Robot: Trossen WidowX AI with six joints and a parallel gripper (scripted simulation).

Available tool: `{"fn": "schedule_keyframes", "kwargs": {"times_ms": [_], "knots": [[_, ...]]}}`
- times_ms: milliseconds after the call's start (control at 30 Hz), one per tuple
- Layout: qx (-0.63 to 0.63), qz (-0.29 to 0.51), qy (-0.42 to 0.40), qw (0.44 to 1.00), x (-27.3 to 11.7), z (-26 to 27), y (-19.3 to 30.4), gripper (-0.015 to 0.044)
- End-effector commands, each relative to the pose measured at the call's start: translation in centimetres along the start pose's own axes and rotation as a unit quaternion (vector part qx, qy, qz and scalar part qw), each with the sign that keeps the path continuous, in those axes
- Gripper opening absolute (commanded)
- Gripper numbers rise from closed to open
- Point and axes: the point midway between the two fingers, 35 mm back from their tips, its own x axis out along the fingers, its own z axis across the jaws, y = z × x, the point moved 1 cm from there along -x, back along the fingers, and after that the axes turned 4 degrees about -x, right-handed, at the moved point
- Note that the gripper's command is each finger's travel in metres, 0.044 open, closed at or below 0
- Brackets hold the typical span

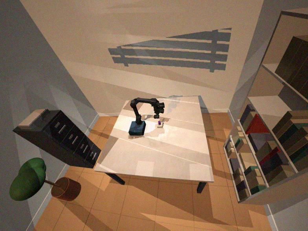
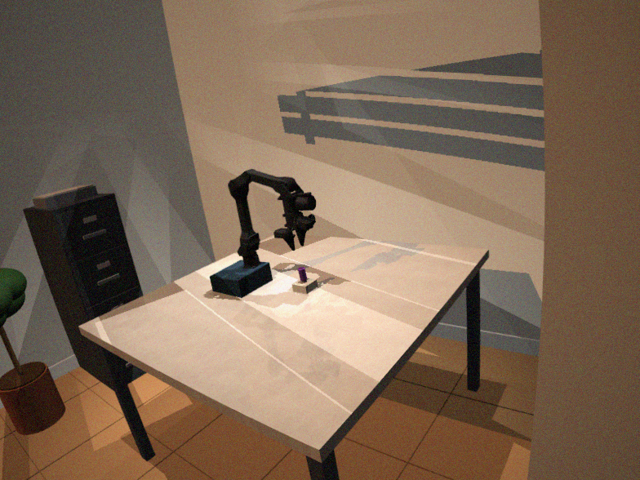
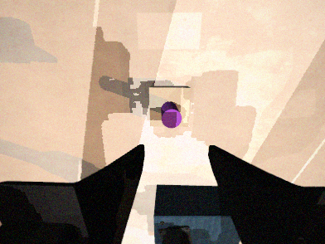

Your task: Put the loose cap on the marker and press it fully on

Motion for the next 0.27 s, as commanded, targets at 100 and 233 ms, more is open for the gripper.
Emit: {"fn": "schedule_keyframes", "kwargs": {"times_ms": [100, 233], "knots": [[0.003, -0.002, 0.000, 1.000, -0.15, 0.00, -0.07, 0.0420], [0.003, -0.002, 0.000, 1.000, -0.15, 0.00, -0.07, 0.0440]]}}
